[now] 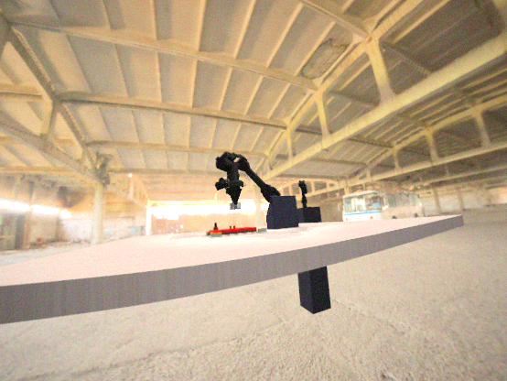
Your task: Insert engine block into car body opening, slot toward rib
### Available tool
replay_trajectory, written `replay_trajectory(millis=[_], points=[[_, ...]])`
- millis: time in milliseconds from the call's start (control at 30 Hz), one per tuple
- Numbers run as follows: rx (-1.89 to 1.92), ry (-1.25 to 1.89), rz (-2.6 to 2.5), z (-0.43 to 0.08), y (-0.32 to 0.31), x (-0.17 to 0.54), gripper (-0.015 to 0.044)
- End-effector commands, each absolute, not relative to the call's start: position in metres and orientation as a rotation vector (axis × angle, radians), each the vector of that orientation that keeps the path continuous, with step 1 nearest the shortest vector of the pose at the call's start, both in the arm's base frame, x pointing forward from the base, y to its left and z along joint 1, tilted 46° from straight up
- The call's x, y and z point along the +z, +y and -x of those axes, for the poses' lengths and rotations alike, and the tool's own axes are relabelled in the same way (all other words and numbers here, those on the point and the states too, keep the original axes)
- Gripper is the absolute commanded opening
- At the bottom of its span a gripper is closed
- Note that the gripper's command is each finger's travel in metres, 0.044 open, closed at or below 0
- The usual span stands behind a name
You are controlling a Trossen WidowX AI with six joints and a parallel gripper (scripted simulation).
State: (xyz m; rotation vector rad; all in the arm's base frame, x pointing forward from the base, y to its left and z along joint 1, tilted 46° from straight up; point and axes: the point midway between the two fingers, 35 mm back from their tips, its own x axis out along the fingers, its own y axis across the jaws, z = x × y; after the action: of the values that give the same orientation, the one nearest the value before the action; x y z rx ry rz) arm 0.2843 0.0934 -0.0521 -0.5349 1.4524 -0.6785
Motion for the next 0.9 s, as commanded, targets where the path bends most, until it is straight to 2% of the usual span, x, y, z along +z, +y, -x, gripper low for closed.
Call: replay_trajectory(millis=[0,867], points=[[-0.655,1.458,0.557,-0.295,0.087,-0.059,0.0000],[-0.559,1.510,0.692,-0.342,0.040,-0.100,0.0000]])
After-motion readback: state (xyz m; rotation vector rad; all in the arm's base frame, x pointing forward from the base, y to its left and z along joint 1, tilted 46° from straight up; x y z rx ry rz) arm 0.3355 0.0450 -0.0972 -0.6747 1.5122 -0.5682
